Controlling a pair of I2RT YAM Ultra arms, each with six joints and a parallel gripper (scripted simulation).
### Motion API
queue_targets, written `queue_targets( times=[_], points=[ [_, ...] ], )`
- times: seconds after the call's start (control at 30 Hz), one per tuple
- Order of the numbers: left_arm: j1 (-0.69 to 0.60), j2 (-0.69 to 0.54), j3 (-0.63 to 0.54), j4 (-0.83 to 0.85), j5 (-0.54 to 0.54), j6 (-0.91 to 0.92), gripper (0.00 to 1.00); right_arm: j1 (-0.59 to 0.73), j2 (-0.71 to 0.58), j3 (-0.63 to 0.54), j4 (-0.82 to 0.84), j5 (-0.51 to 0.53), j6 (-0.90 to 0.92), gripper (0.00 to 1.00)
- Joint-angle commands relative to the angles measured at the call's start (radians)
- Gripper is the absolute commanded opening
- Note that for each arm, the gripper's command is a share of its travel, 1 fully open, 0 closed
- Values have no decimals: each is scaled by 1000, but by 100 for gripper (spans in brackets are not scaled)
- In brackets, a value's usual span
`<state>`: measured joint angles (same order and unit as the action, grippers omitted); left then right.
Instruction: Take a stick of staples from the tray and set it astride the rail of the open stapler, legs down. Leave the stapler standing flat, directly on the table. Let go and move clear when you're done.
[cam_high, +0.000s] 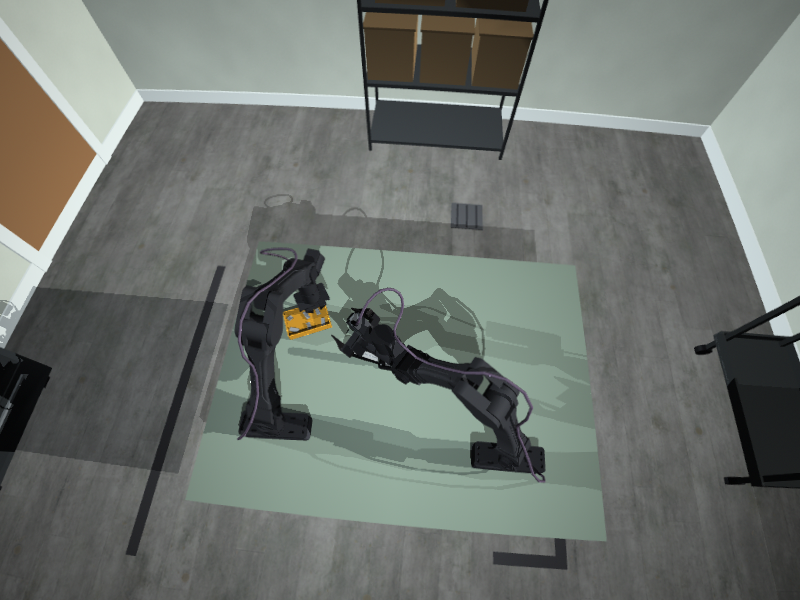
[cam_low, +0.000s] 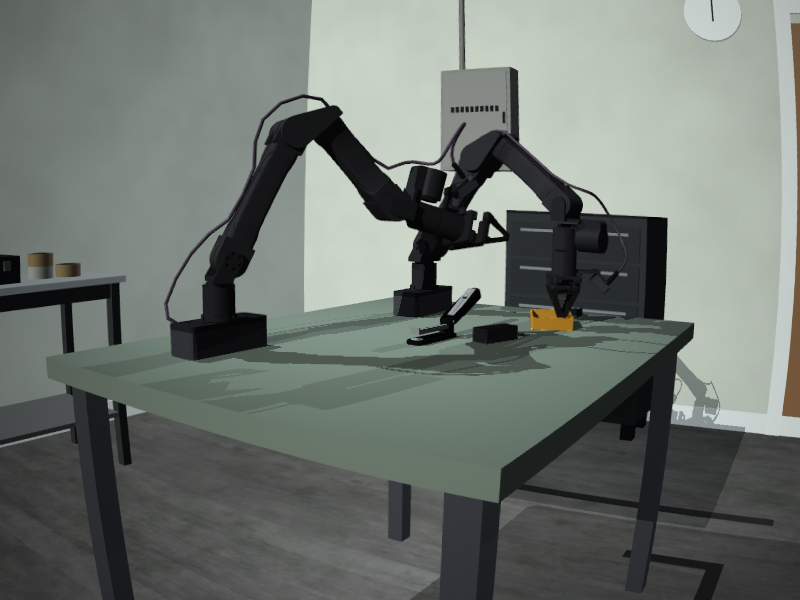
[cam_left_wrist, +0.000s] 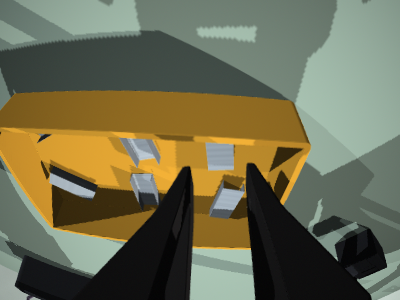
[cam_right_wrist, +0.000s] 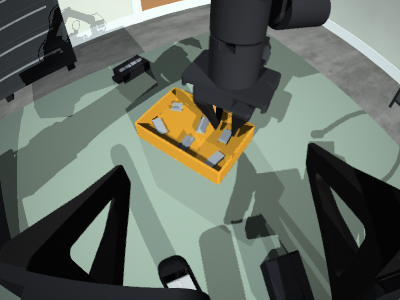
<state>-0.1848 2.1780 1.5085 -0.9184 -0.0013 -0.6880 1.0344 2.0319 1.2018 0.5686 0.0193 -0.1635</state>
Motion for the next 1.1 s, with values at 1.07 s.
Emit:
queue_targets(
  times=[1.07],
  points=[
    [-6,4,-46,97,1,5,1,-7,-14,29,22,0,-7,100]
  ],
)
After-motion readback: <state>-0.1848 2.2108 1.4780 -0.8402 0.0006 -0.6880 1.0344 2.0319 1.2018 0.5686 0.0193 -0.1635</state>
